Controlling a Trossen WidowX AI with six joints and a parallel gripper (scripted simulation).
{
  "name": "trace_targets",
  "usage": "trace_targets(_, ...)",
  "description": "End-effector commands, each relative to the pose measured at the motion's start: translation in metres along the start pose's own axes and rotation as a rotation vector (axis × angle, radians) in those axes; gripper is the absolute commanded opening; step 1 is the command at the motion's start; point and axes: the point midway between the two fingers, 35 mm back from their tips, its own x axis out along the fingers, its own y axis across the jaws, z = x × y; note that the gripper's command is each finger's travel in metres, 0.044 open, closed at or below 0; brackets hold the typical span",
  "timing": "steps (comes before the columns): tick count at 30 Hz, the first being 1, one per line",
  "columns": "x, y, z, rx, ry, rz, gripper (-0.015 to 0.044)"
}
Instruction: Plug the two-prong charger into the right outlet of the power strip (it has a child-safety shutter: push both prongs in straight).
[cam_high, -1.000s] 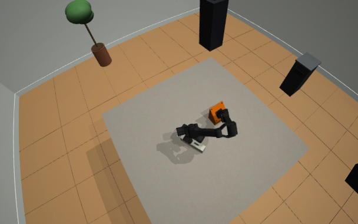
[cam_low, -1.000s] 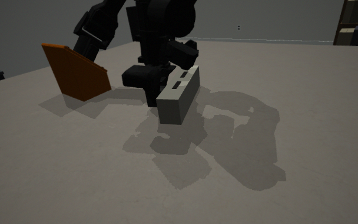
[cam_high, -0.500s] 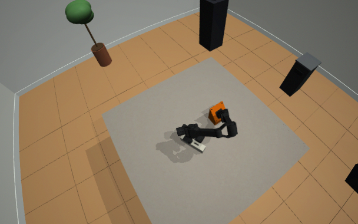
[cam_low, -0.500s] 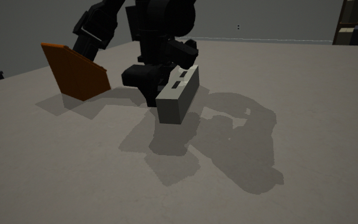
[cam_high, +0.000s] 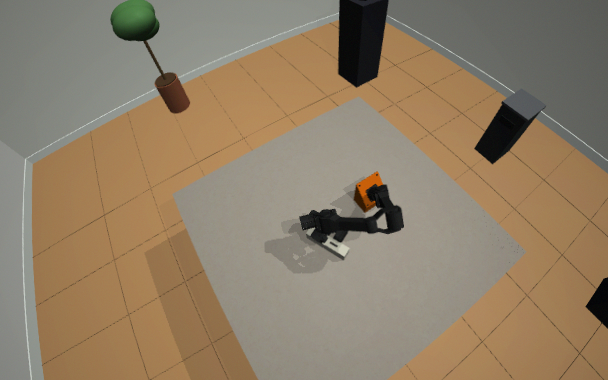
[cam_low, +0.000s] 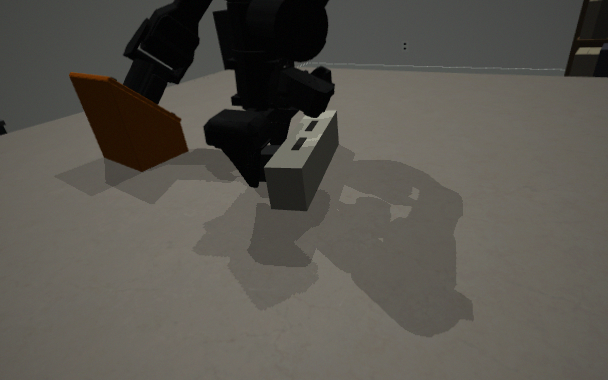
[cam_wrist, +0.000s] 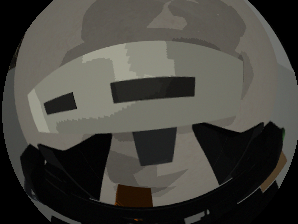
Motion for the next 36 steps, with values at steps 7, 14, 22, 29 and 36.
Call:
trace_targets(7,0.001,0.0,-0.004,-0.009,-0.009,0.002,0.044)
trace_targets(14,0.001,0.0,-0.006,-0.013,-0.013,0.002,0.044)
trace_targets(22,0.001,0.0,-0.009,-0.015,-0.018,0.002,0.044)
trace_targets(29,0.001,-0.001,-0.018,-0.015,-0.017,0.001,0.044)
trace_targets(36,0.002,-0.002,-0.029,-0.015,-0.017,0.001,0.044)
